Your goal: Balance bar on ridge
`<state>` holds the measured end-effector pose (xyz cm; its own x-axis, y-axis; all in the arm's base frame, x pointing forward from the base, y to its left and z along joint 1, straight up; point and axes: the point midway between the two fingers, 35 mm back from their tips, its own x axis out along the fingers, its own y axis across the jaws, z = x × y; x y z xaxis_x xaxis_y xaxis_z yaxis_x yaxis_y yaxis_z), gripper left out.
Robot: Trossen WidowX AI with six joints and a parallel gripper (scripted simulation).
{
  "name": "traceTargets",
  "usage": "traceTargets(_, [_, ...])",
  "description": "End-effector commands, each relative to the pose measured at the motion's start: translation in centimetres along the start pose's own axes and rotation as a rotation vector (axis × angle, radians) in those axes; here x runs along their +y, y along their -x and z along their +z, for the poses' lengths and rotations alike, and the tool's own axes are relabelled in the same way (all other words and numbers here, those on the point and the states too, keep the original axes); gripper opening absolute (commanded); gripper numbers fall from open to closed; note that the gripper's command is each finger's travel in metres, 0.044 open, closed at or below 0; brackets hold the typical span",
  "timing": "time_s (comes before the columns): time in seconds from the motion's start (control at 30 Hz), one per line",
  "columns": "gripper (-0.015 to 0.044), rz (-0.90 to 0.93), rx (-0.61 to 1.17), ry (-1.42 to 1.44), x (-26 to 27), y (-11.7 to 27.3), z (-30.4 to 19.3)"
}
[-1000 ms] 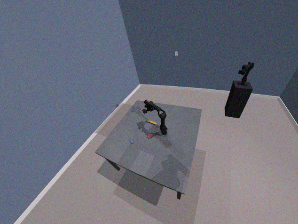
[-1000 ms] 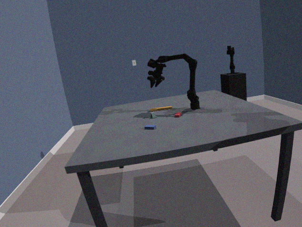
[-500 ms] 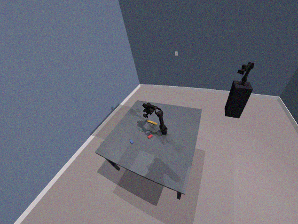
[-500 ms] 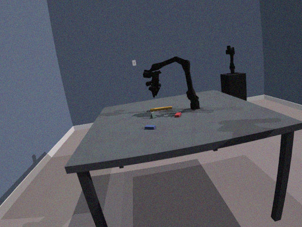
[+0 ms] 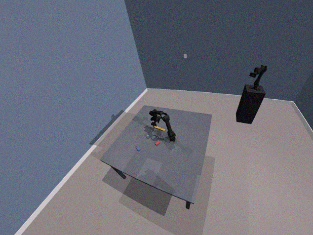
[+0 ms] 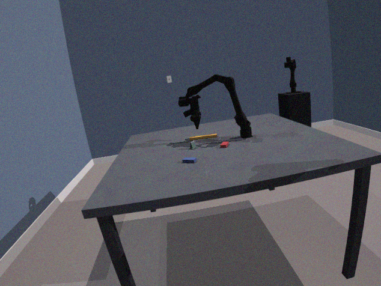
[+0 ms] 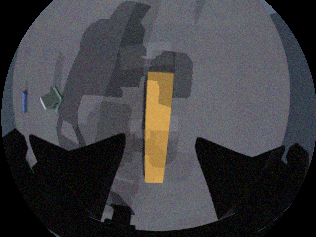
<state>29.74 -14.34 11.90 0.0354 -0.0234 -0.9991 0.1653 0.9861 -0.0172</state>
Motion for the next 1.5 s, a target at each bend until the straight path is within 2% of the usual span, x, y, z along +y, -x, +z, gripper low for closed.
traceTargets(0.0, [0.0315, 0.008, 0.006, 0.009, 0.1, -1.5, 0.0])
traceTargets(0.17, [0.0315, 0.008, 0.006, 0.009, 0.2, -4.2, -0.1])
traceTargets(0.9, [0.0315, 0.008, 0.006, 0.009, 0.2, -6.9, -0.1])
traceTargets(1.37, [0.0315, 0.008, 0.006, 0.009, 0.2, -6.9, -0.1])
traceTargets(1.47, [0.0236, 0.003, 0.009, 0.005, 0.1, -6.8, -0.2])
